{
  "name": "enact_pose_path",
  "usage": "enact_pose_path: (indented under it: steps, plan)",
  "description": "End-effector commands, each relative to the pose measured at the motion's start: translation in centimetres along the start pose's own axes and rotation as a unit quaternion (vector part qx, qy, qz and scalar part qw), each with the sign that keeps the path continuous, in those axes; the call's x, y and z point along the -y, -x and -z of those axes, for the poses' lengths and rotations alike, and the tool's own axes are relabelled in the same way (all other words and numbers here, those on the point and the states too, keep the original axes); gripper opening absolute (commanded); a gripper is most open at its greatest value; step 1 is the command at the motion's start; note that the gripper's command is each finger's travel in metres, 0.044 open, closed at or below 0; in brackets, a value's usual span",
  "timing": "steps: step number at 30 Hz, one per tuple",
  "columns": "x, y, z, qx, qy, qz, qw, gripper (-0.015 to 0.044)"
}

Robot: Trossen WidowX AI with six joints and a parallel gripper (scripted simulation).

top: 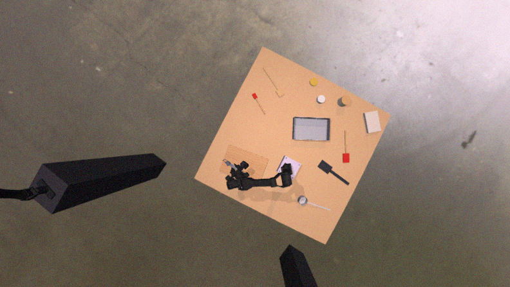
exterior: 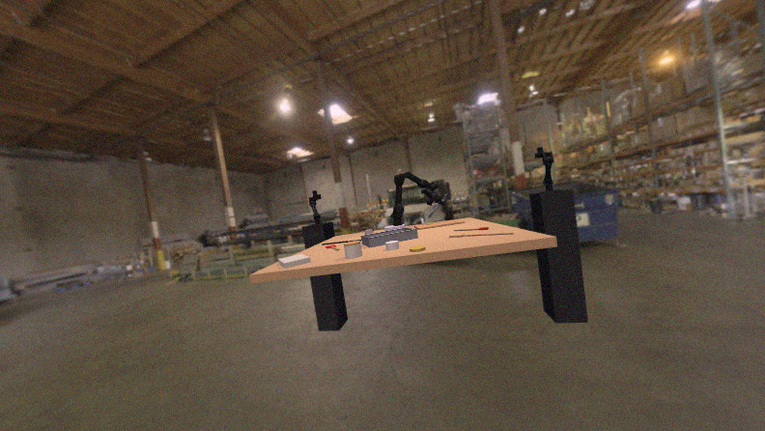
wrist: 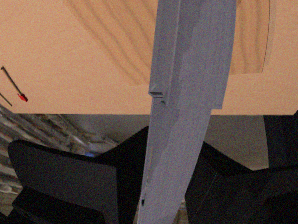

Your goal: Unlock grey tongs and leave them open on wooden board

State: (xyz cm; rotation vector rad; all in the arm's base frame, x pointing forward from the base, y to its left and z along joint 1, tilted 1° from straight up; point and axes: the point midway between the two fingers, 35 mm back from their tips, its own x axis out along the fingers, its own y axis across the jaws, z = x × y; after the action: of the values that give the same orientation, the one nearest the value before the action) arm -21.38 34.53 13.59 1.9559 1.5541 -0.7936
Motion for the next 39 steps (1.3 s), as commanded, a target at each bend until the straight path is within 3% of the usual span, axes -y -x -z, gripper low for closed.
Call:
enact_pose_path:
  steps: [1,16,39]
  plan:
    - [-0.1,1.1,0.5,-0.057,-0.006,-0.002,0.998,-0.015]
    - [-1.7,6.3,1.0,-0.246,-0.068,-0.01,0.967,-0.015]
    - [-1.7,6.4,1.0,-0.247,-0.069,-0.01,0.966,-0.015]
